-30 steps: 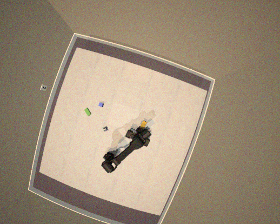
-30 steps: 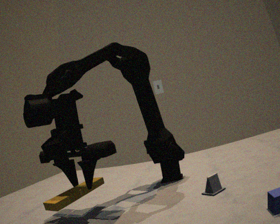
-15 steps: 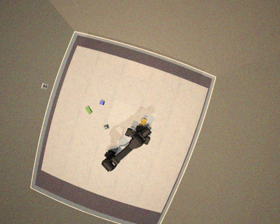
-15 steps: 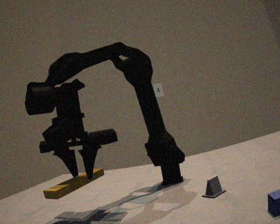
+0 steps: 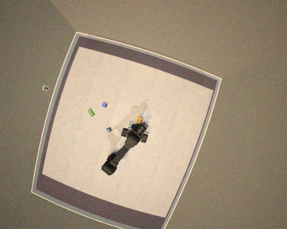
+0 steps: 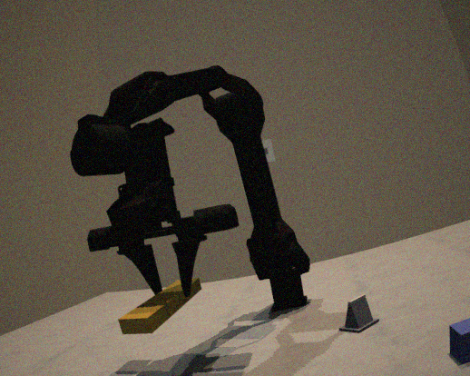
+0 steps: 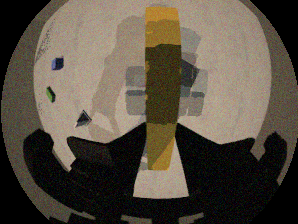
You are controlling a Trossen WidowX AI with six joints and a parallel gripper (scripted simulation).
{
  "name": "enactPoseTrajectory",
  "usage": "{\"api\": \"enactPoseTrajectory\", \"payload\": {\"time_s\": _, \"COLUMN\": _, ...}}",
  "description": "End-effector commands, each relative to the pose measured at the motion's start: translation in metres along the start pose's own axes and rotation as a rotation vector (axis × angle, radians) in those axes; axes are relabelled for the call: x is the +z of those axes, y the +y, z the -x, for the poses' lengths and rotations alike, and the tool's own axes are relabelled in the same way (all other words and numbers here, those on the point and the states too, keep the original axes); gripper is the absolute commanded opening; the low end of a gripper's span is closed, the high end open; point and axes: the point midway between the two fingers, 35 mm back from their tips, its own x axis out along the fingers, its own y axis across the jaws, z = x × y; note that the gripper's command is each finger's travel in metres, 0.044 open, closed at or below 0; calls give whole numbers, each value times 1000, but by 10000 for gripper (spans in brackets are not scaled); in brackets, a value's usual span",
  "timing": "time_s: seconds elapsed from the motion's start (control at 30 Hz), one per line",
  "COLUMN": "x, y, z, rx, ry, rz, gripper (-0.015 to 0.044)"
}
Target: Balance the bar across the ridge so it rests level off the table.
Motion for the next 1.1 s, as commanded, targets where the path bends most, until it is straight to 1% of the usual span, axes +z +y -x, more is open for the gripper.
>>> {"api": "enactPoseTrajectory", "payload": {"time_s": 0.0, "x": 1, "y": 20, "z": 1, "rx": 6, "ry": -1, "rz": 43, "gripper": 0}}
{"api": "enactPoseTrajectory", "payload": {"time_s": 0.53, "x": -2, "y": 84, "z": 3, "rx": 11, "ry": -2, "rz": 204, "gripper": 0}}
{"api": "enactPoseTrajectory", "payload": {"time_s": 1.07, "x": -21, "y": 144, "z": 4, "rx": 17, "ry": -3, "rz": 381, "gripper": 0}}
